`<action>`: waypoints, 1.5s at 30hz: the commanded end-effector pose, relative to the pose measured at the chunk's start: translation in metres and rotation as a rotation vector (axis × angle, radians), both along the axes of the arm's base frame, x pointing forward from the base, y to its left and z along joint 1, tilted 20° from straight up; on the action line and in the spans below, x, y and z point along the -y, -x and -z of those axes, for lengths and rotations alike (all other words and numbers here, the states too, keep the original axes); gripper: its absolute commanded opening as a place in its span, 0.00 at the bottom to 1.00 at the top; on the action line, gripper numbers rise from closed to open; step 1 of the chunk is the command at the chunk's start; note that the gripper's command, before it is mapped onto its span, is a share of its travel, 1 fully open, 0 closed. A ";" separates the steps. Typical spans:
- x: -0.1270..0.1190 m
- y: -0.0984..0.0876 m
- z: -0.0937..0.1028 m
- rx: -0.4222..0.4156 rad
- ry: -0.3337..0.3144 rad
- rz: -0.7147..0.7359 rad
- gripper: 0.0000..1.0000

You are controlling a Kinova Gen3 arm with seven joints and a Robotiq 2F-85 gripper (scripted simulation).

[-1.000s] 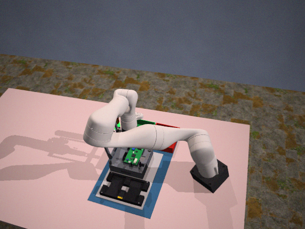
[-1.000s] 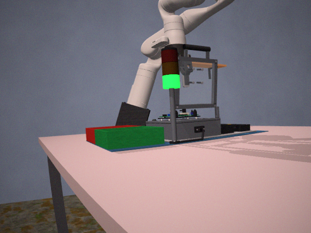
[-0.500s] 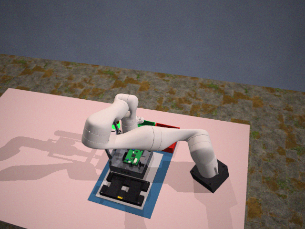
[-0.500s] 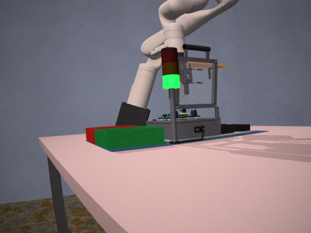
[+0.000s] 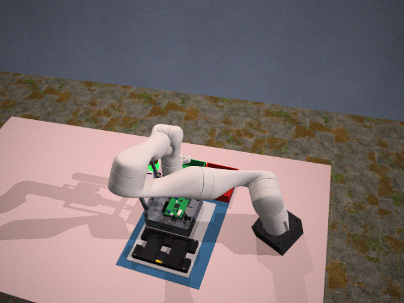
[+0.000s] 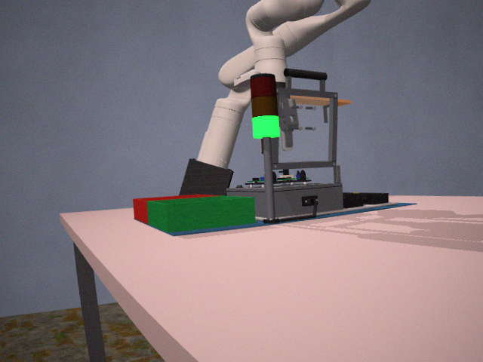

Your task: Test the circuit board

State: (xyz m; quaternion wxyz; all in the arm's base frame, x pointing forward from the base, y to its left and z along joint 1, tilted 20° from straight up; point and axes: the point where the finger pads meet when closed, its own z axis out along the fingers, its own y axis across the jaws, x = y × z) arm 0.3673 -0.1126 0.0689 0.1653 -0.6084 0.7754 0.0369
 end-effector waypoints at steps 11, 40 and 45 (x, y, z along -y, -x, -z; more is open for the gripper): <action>0.000 0.000 0.006 0.000 0.002 0.003 1.00; -0.014 -0.013 0.059 0.001 0.002 0.001 1.00; -0.014 -0.013 0.059 0.001 0.002 0.001 1.00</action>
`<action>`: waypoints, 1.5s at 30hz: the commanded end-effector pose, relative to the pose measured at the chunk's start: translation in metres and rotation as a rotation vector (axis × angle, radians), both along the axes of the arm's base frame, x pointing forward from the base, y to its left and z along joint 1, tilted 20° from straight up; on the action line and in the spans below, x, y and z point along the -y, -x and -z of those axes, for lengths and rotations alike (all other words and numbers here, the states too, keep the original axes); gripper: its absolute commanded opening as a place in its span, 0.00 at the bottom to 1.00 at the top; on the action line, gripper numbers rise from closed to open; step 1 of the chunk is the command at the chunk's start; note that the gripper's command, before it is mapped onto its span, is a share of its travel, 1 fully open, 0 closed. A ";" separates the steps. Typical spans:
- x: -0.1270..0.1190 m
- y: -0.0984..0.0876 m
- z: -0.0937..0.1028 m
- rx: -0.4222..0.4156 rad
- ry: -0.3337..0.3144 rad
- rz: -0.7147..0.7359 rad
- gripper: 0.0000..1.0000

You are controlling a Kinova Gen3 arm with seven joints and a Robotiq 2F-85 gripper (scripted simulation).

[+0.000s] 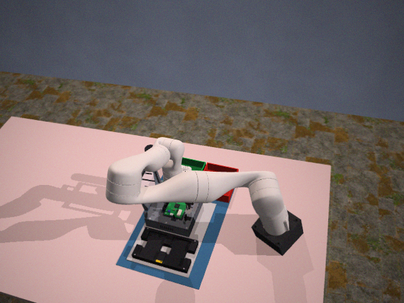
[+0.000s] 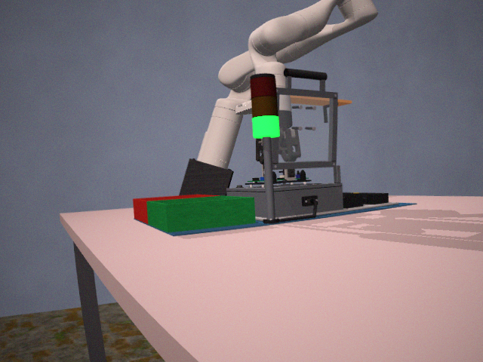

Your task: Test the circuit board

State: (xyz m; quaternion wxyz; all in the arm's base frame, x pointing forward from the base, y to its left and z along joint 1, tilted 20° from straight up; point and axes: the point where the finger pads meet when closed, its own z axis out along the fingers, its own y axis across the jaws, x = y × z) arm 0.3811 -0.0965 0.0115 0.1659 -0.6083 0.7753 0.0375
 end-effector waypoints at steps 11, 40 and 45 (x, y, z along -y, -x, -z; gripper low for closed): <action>0.002 0.000 0.001 0.001 0.004 0.001 0.93; 0.002 0.001 0.000 0.001 0.004 0.001 0.87; 0.003 0.001 -0.001 0.001 0.004 0.001 0.87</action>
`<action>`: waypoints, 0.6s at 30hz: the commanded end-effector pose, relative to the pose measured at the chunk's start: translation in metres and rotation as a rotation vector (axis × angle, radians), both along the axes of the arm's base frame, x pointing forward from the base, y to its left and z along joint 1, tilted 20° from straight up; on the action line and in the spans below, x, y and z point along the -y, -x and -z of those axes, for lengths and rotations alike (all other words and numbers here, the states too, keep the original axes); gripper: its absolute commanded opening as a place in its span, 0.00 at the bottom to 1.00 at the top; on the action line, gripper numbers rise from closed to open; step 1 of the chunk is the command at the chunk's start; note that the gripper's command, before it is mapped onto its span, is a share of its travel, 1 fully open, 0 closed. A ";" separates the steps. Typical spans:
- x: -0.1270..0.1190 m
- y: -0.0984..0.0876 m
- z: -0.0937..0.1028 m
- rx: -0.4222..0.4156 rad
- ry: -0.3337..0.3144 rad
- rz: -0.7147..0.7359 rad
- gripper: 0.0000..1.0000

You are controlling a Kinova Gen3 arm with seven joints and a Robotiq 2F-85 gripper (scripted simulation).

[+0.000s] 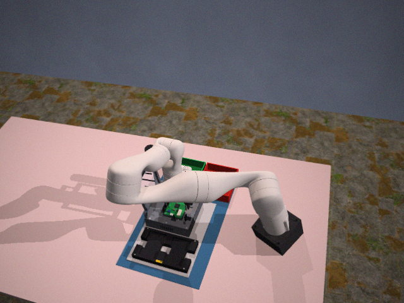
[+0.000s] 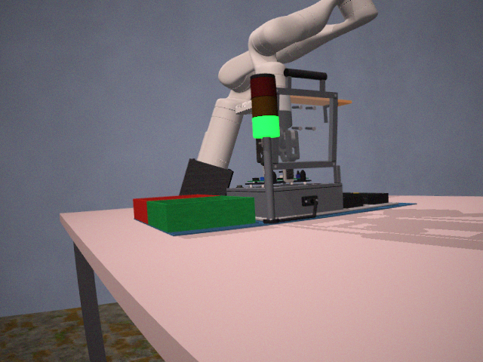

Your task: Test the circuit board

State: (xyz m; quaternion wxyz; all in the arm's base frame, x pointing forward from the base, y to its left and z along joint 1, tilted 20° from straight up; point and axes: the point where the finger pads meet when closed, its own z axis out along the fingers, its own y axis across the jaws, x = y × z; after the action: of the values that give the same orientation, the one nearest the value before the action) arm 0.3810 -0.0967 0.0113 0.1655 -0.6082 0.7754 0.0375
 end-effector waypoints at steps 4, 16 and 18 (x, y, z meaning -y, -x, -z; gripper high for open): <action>0.003 0.001 -0.003 0.002 0.004 0.001 0.87; 0.004 0.001 -0.004 0.002 0.004 0.001 0.87; 0.004 0.001 -0.004 0.002 0.004 0.001 0.87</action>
State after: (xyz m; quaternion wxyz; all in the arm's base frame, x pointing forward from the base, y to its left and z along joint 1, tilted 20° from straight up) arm 0.3806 -0.0994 0.0132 0.1645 -0.6083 0.7757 0.0351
